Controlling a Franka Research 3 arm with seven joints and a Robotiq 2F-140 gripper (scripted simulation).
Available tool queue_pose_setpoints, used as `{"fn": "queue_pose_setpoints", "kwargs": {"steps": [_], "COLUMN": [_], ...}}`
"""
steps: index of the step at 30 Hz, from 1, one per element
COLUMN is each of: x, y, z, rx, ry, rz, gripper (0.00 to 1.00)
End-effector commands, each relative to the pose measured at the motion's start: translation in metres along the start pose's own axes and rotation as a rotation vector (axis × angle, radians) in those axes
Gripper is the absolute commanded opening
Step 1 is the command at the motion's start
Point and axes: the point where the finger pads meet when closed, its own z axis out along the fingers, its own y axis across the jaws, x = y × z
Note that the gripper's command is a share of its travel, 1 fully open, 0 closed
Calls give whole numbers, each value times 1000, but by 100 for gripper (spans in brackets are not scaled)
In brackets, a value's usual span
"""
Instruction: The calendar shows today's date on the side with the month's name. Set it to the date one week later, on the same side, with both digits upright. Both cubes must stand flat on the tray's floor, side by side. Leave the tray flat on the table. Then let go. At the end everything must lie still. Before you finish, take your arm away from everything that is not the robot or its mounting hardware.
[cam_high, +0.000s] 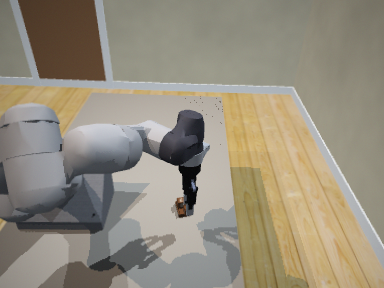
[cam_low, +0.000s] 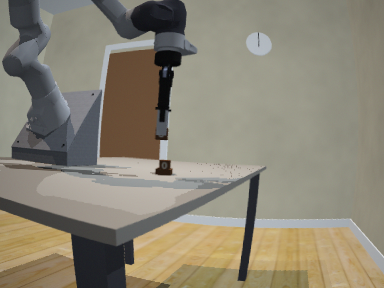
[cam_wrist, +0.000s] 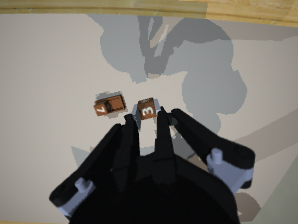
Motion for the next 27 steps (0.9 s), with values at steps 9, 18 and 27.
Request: {"fn": "queue_pose_setpoints", "kwargs": {"steps": [9,18,27], "x": [1,1,1], "y": [0,0,0], "z": [31,65,92], "rx": [-2,-2,-2], "ry": [5,5,5], "rz": [31,31,31], "gripper": [17,17,17]}}
